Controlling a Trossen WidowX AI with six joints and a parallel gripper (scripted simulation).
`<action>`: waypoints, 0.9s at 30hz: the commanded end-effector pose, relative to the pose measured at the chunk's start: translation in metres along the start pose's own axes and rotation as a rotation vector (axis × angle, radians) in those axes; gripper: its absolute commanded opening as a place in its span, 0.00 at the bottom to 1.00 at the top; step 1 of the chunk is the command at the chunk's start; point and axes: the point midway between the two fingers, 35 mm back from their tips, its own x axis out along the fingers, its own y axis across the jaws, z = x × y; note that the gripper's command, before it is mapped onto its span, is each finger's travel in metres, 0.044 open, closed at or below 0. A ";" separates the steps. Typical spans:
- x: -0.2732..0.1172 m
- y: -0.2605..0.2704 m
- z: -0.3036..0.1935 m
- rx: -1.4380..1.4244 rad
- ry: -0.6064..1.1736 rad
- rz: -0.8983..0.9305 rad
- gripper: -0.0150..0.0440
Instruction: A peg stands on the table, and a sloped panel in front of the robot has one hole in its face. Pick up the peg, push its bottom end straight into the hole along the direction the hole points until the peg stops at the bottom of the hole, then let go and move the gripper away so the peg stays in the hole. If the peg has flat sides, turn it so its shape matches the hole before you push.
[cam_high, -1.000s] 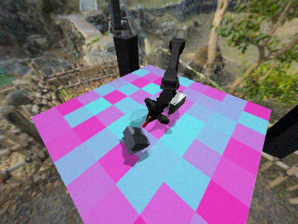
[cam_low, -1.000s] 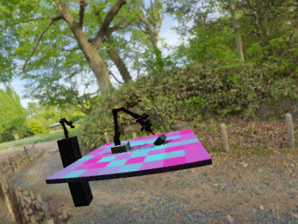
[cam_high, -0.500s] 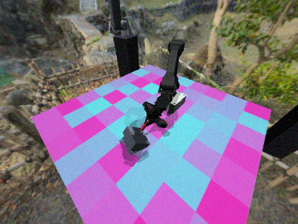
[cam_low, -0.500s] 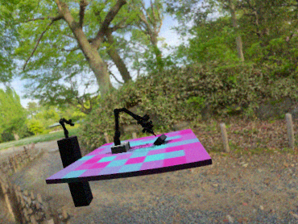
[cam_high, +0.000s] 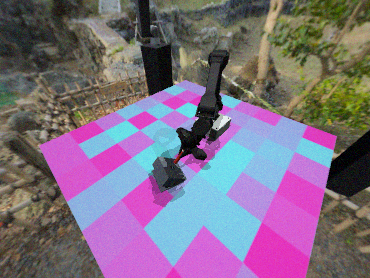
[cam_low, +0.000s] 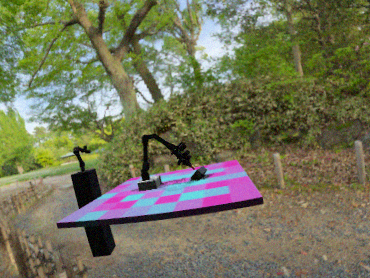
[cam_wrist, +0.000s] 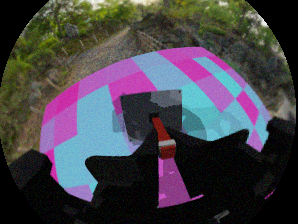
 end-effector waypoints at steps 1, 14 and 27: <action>0.007 0.000 -0.002 -0.008 0.007 -0.002 0.25; 0.021 0.000 -0.003 -0.007 0.006 -0.002 0.25; 0.019 0.000 0.000 0.001 -0.002 -0.001 0.25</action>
